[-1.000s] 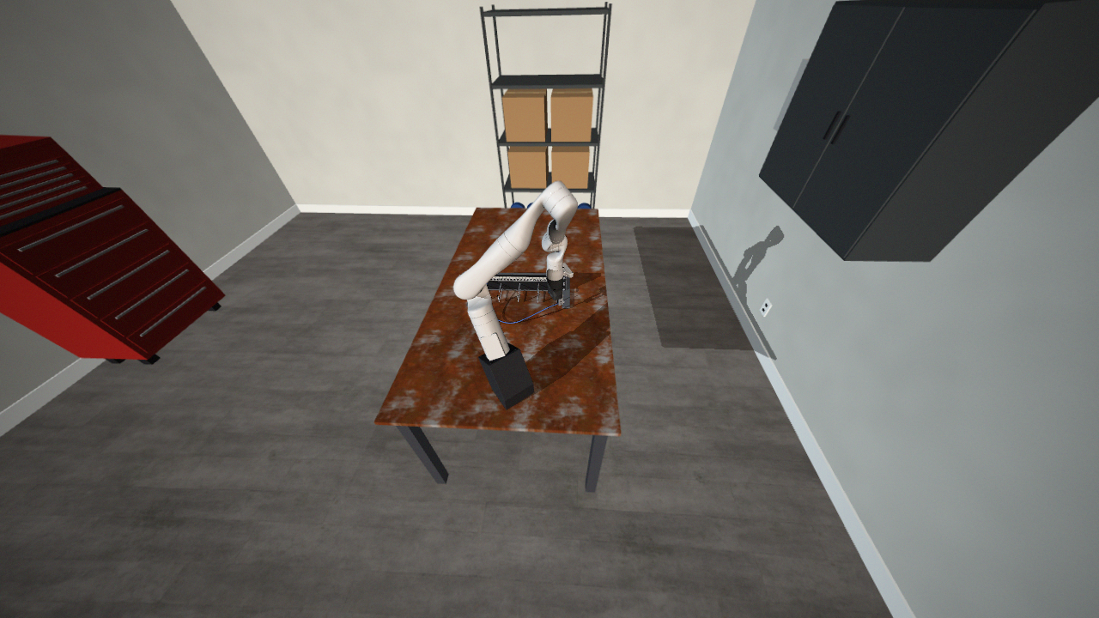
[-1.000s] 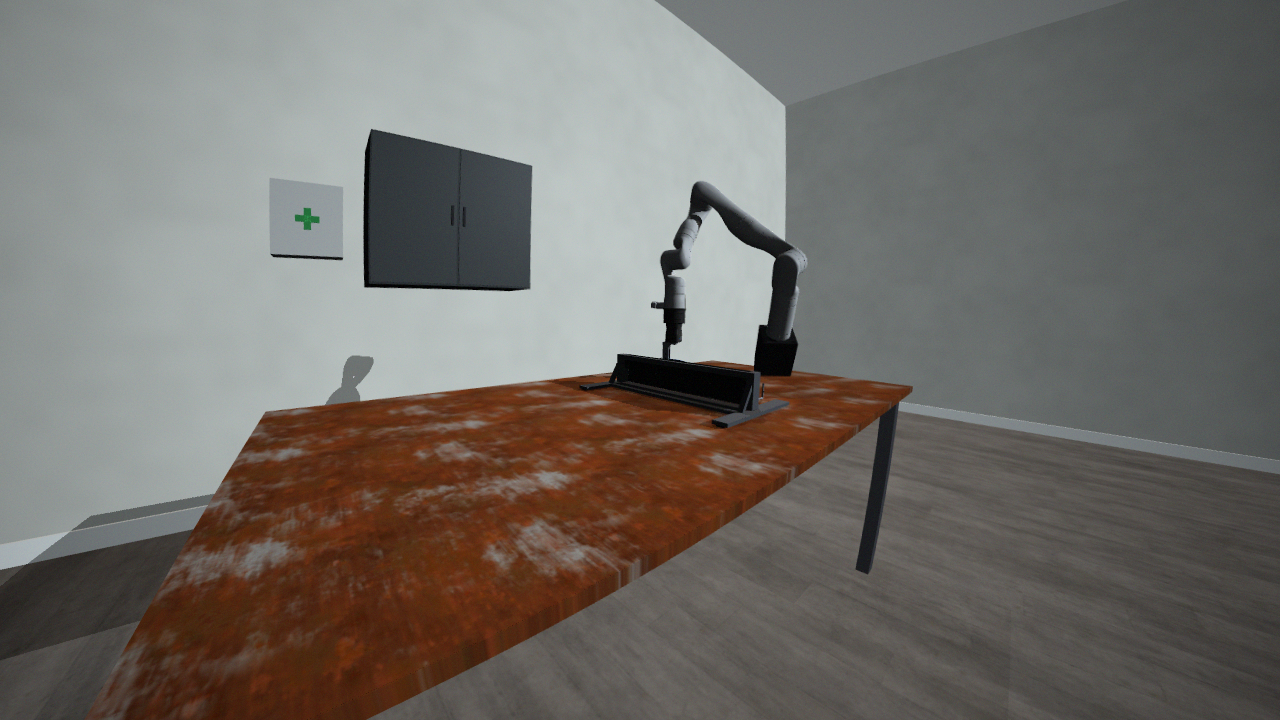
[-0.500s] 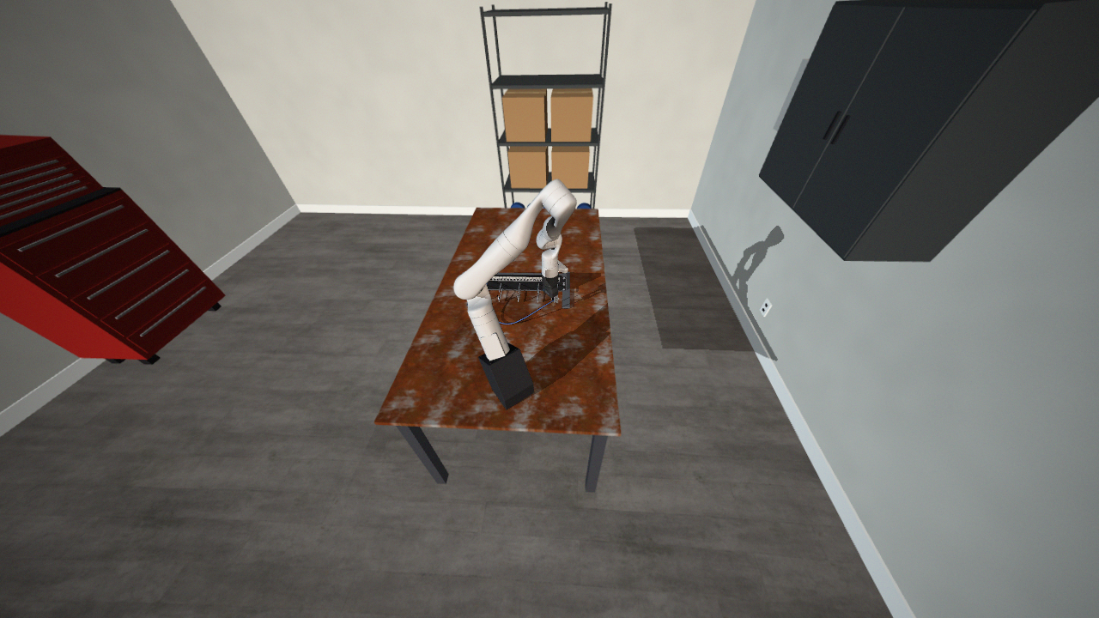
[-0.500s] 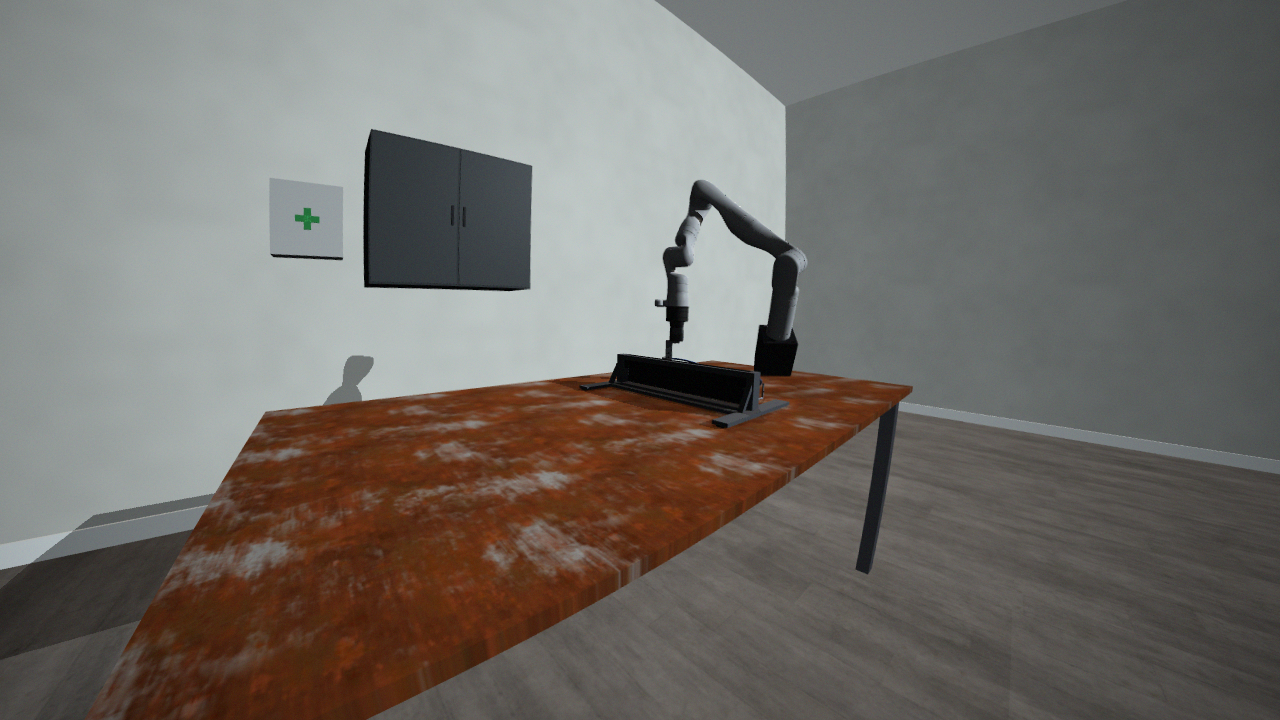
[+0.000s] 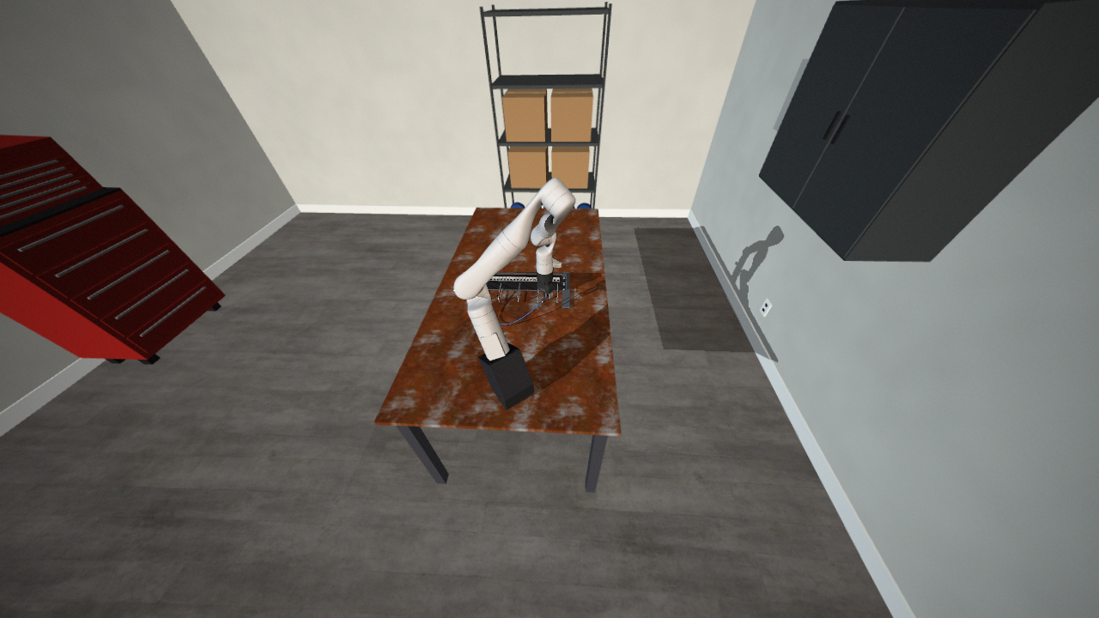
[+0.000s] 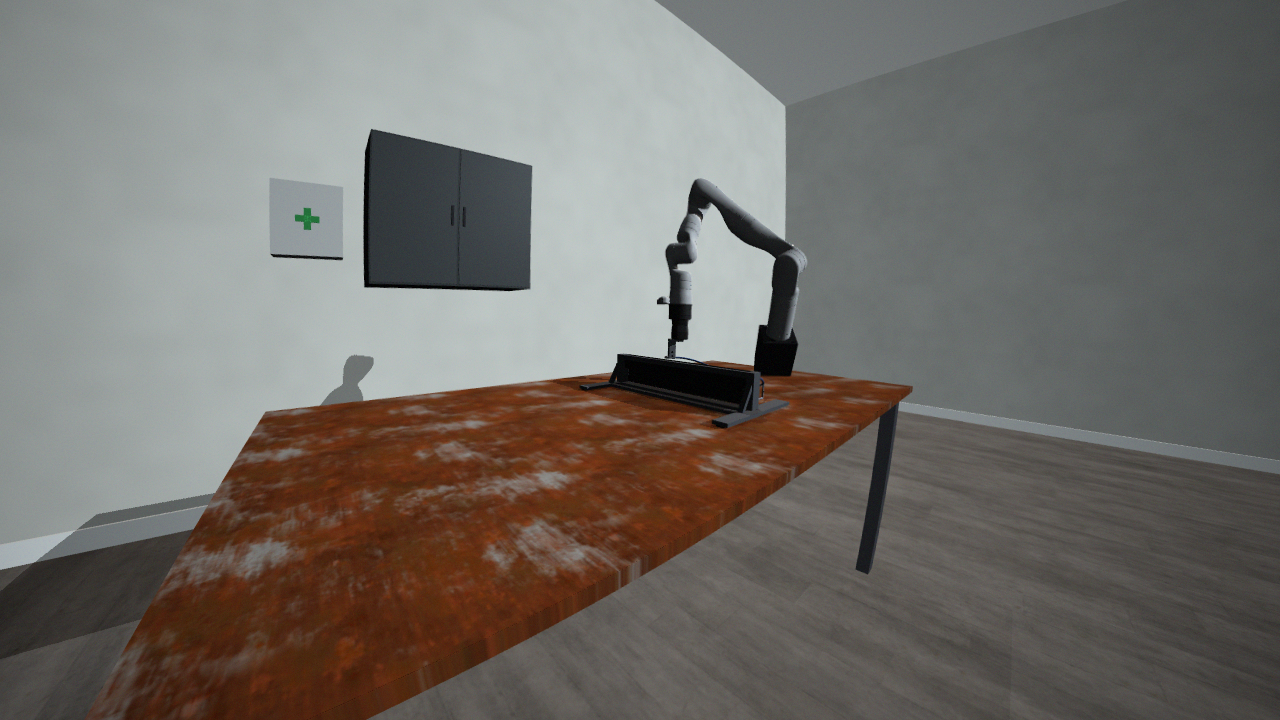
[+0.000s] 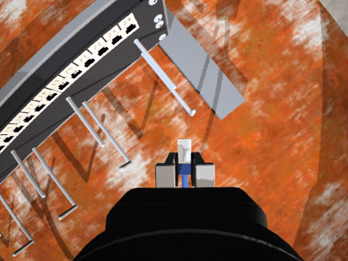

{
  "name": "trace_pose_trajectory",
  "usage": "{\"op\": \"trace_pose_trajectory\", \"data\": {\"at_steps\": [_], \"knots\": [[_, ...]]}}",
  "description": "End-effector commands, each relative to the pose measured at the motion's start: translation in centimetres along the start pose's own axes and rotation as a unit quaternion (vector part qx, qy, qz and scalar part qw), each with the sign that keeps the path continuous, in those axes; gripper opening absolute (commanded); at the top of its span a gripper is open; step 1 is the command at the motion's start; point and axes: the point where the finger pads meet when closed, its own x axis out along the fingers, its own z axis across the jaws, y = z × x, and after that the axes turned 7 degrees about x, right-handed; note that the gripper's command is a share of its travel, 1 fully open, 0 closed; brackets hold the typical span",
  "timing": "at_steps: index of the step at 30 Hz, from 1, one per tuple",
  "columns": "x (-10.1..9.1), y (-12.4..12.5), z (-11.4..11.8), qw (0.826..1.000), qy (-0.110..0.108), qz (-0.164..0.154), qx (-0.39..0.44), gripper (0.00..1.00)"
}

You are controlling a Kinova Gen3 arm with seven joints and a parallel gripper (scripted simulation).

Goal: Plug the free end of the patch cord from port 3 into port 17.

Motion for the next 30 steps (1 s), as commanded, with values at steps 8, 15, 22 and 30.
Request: {"op": "trace_pose_trajectory", "data": {"at_steps": [8, 15, 22, 30], "knots": [[-0.5, -0.5, -2.1, 0.997, -0.001, 0.000, -0.072, 0.00], [-0.8, -0.8, -3.4, 0.993, -0.001, 0.000, -0.117, 0.00], [-1.1, -1.1, -4.6, 0.987, -0.001, 0.000, -0.159, 0.00], [-1.4, -1.4, -6.0, 0.978, -0.001, 0.000, -0.207, 0.00]]}}
